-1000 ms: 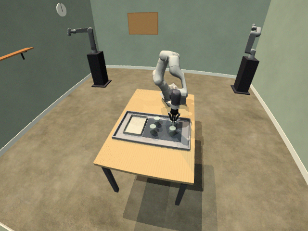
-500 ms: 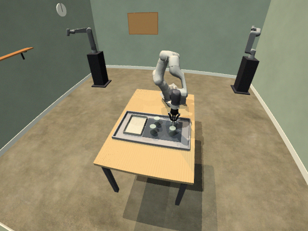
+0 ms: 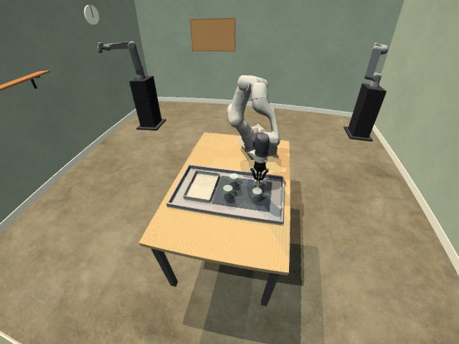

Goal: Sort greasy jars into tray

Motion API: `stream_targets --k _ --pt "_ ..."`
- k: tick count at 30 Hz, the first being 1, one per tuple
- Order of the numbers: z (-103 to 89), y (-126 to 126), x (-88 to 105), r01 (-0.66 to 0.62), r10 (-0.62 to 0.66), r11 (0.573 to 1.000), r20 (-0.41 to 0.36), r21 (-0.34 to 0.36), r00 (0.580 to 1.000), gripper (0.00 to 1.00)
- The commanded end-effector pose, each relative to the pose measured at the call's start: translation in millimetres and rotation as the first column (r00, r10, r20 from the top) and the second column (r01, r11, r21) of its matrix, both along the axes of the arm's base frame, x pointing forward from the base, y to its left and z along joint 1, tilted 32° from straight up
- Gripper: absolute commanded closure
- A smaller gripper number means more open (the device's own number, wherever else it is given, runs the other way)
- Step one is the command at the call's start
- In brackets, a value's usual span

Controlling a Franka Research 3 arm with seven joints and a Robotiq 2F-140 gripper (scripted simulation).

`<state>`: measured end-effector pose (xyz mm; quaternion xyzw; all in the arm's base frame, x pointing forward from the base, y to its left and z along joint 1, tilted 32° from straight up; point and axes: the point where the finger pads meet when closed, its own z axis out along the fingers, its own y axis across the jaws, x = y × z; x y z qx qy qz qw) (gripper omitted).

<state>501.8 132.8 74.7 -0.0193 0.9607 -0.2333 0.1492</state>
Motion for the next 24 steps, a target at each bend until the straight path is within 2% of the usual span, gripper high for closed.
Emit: stream_targets --k 1,23,24 --pt "-0.5 1.2 -0.2 0.0 0.0 1.0 0.002 0.002 1.0 1.0" --pt "-0.5 1.2 -0.2 0.0 0.0 1.0 0.002 0.002 1.0 1.0" --pt "5.9 4.5 -2.5 0.0 0.0 1.0 0.002 0.002 1.0 1.0"
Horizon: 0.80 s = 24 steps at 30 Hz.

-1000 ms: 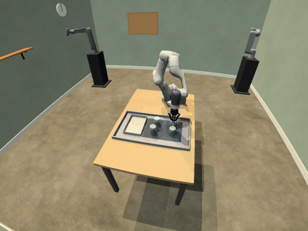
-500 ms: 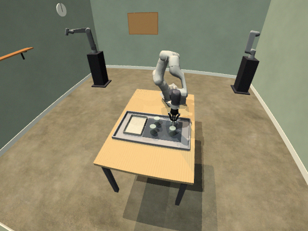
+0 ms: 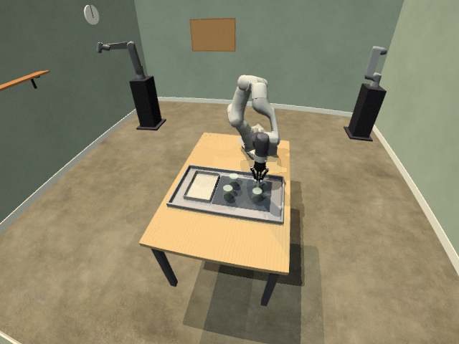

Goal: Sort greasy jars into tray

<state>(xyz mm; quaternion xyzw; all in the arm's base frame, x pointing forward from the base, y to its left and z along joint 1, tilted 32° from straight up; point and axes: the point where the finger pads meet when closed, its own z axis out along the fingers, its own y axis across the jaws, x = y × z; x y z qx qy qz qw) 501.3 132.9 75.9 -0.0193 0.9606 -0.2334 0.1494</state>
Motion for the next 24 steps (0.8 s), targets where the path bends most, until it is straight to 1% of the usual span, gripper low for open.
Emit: stream_targets --k 1,7,9,11,12,24 --pt "11.2 7.8 -4.3 0.0 0.0 1.0 0.002 0.003 1.0 1.0" --pt "50.0 28.0 -17.9 0.0 0.0 1.0 0.002 0.003 1.0 1.0" --pt "50.0 28.0 -17.9 0.0 0.0 1.0 0.002 0.003 1.0 1.0" --pt "63.0 34.7 -22.5 0.0 0.0 1.0 0.002 0.003 1.0 1.0" --pt "63.0 34.7 -22.5 0.0 0.0 1.0 0.002 0.003 1.0 1.0" --pt "107.9 -53.6 -25.2 0.0 0.0 1.0 0.002 0.003 1.0 1.0"
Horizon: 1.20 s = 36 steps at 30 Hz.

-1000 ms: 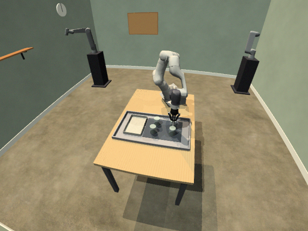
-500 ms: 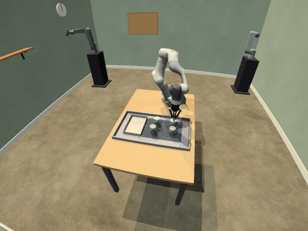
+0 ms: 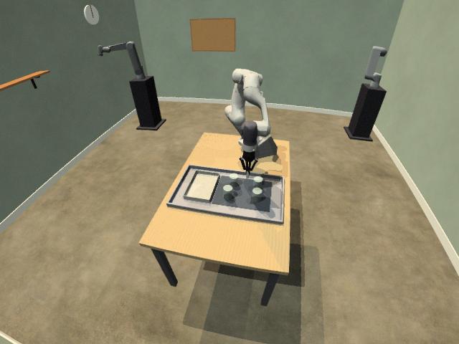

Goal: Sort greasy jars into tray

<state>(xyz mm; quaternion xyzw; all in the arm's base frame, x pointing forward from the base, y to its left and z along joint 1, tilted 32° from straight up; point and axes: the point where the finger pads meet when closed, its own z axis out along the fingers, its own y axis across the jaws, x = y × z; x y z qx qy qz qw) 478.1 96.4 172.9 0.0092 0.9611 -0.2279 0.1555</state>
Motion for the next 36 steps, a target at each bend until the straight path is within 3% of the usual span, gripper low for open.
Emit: stream_targets --k 1,14,19,32,36 --pt "10.9 -17.0 -1.9 -0.051 0.05 0.999 -0.023 -0.016 0.998 1.0" --pt "52.1 -97.9 -4.5 -0.051 0.05 0.999 -0.023 -0.016 0.998 1.0" --pt "40.0 -104.2 -0.2 -0.051 0.05 0.999 -0.023 -0.016 0.998 1.0" --pt "-12.6 -131.6 18.3 -0.051 0.05 0.999 -0.023 -0.016 0.998 1.0" --pt "-12.6 -131.6 18.3 -0.051 0.05 0.999 -0.023 -0.016 0.998 1.0"
